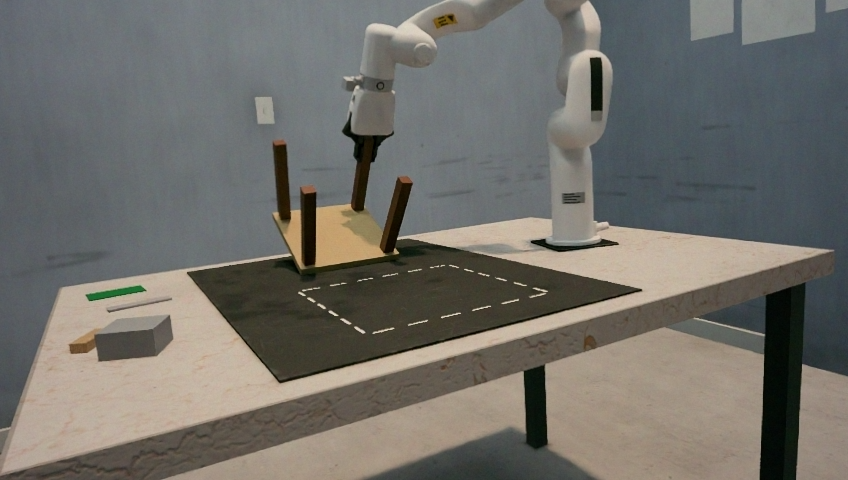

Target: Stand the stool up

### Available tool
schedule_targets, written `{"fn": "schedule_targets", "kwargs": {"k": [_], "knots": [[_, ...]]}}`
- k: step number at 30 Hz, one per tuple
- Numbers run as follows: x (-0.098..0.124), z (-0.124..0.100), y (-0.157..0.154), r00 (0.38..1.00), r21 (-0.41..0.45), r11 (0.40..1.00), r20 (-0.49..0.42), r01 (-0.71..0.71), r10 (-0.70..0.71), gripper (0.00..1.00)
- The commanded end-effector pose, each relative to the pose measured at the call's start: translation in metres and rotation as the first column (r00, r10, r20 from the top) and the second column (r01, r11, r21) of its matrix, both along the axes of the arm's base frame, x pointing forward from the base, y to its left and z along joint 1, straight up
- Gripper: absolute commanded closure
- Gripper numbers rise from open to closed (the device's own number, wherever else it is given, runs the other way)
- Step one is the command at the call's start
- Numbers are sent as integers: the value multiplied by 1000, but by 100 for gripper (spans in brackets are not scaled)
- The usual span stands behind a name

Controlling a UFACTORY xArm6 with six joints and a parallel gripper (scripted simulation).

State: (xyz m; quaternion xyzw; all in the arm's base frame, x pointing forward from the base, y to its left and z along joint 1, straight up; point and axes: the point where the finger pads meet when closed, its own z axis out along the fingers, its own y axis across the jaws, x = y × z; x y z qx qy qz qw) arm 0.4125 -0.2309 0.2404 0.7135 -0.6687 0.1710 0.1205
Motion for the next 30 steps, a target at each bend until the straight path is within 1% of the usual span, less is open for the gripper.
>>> {"fn": "schedule_targets", "kwargs": {"k": [1,5,12,19,21,30], "knots": [[1,6,8,1000,-38,999,6,0,0,72],[1,8,14,1000,-59,998,6,0,0,72],[0,17,38,1000,-155,988,10,0,1,72],[-1,23,67,1000,-263,965,13,1,2,72],[-1,23,67,1000,-263,965,13,1,2,72],[-2,27,99,1000,-375,927,17,2,4,72]]}}
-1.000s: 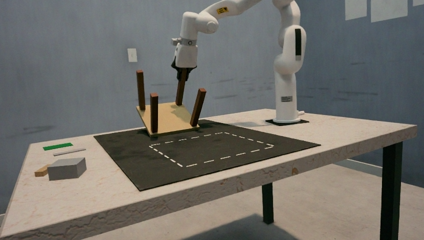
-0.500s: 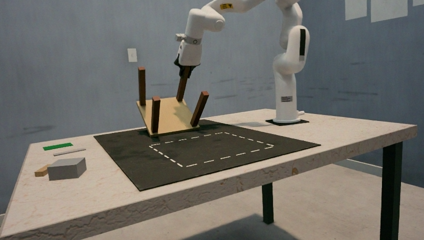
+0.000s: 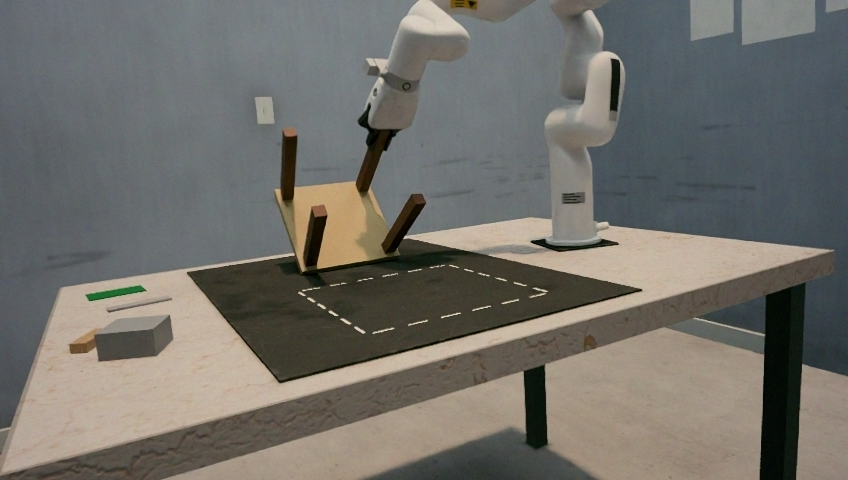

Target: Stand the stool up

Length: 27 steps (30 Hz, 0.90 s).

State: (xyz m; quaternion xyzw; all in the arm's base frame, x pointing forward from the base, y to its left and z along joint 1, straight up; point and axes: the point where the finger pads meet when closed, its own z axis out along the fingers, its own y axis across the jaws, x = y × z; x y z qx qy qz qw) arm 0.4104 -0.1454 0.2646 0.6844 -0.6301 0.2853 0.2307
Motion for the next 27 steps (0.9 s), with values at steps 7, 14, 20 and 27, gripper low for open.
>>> {"fn": "schedule_targets", "kwargs": {"k": [7,14,20,27], "knots": [[0,3,25,1000,-97,995,4,6,-5,72],[-1,3,29,1000,-112,994,4,6,-5,72],[-1,3,30,1000,-113,994,4,6,-5,72],[-1,3,30,1000,-113,994,4,6,-5,72]]}}
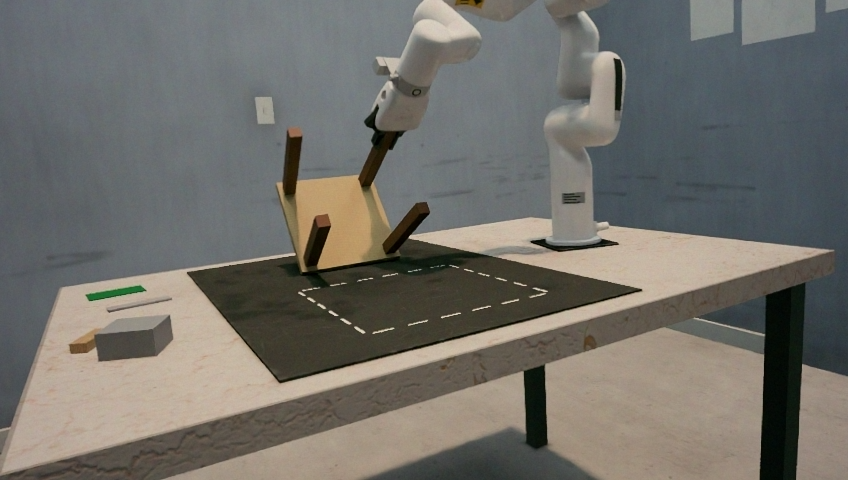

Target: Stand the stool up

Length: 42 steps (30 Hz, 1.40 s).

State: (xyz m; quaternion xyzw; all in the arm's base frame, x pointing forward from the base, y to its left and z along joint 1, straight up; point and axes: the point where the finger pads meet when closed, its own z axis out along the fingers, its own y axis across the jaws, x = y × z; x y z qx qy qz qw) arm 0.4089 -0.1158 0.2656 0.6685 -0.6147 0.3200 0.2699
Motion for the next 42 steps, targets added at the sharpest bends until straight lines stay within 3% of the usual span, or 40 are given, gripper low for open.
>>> {"fn": "schedule_targets", "kwargs": {"k": [1,15,42], "knots": [[1,2,0,1000,-1,1000,4,0,0,72],[0,1,16,1000,-60,998,6,0,1,72],[-3,-22,106,1000,-394,919,18,3,5,72]]}}
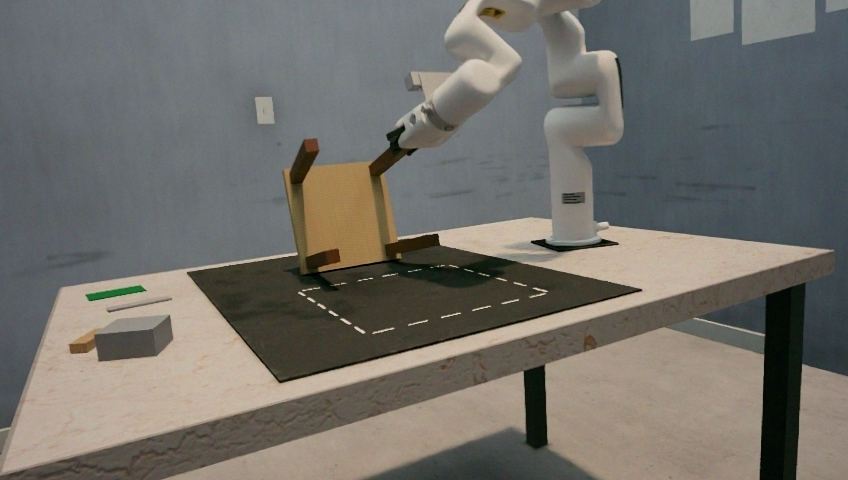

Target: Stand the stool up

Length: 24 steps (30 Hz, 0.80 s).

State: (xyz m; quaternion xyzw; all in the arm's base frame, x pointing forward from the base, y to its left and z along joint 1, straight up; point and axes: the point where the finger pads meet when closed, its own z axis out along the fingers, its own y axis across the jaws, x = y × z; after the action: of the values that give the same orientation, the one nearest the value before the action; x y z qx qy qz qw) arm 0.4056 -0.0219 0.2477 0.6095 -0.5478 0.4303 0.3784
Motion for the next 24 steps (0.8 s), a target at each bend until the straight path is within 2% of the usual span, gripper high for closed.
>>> {"fn": "schedule_targets", "kwargs": {"k": [1,11,24], "knots": [[0,-5,14,1000,-57,998,4,6,-6,72],[0,-10,25,1000,-102,995,6,6,-6,72],[0,-11,26,1000,-107,994,6,6,-6,72]]}}
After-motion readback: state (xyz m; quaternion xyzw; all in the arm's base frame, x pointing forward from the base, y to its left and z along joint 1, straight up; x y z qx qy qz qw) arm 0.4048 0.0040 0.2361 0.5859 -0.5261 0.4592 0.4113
